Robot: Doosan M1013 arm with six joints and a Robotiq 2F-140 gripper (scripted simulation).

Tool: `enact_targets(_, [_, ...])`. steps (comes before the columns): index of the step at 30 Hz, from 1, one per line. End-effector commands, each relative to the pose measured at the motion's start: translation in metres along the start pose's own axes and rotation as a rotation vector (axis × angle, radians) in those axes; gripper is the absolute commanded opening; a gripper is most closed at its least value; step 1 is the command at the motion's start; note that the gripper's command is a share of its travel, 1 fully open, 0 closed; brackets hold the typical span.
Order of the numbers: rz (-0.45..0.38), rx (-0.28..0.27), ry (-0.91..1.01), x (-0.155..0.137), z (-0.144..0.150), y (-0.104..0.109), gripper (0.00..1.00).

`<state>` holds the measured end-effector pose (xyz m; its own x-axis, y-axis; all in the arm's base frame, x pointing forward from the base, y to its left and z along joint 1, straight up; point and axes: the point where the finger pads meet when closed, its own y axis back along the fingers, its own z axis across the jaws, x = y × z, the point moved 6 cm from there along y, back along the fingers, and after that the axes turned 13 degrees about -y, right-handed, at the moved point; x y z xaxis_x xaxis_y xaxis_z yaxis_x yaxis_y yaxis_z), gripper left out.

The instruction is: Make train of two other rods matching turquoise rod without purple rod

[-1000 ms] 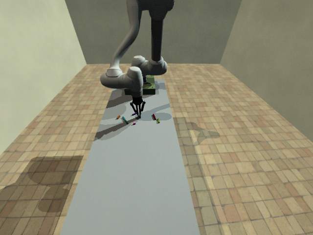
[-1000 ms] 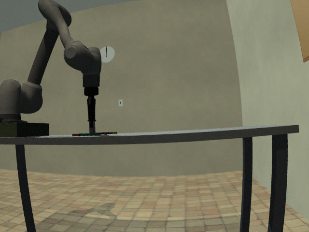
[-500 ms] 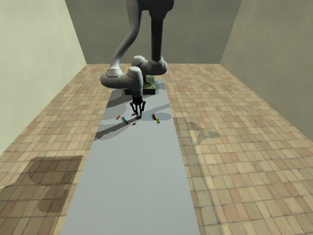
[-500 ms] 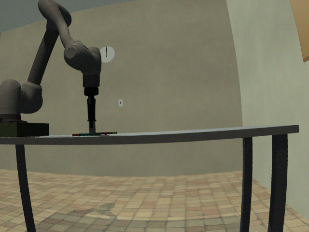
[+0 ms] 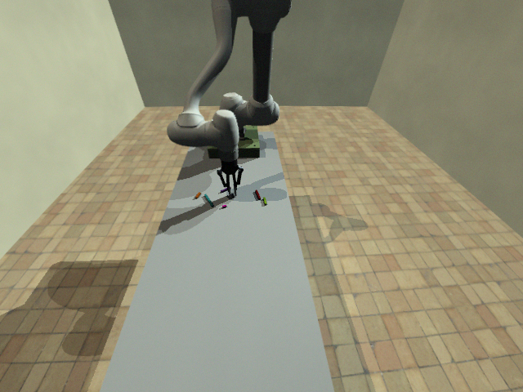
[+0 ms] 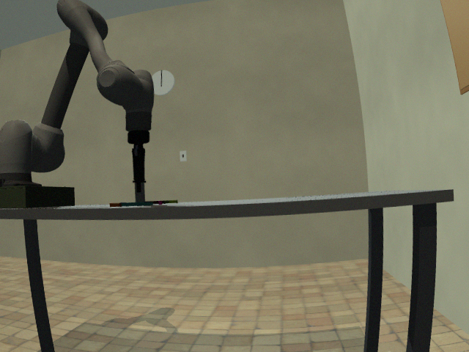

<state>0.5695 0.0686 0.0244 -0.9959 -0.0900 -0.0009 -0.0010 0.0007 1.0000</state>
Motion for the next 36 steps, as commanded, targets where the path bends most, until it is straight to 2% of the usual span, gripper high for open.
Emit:
enact_targets(1, [0.000,0.000,0.000,0.000,0.000,0.002,0.15])
enact_targets(6, [0.000,0.000,0.000,0.000,0.000,0.017,0.15])
enact_targets(17, [0.000,0.000,0.000,0.000,0.000,0.073,0.15])
enact_targets(27, [0.000,0.000,0.000,0.000,0.000,0.085,0.15])
enact_targets(28, [0.000,0.000,0.000,0.000,0.000,0.085,1.00])
enact_targets(36, [0.000,0.000,0.000,0.000,0.000,0.085,1.00])
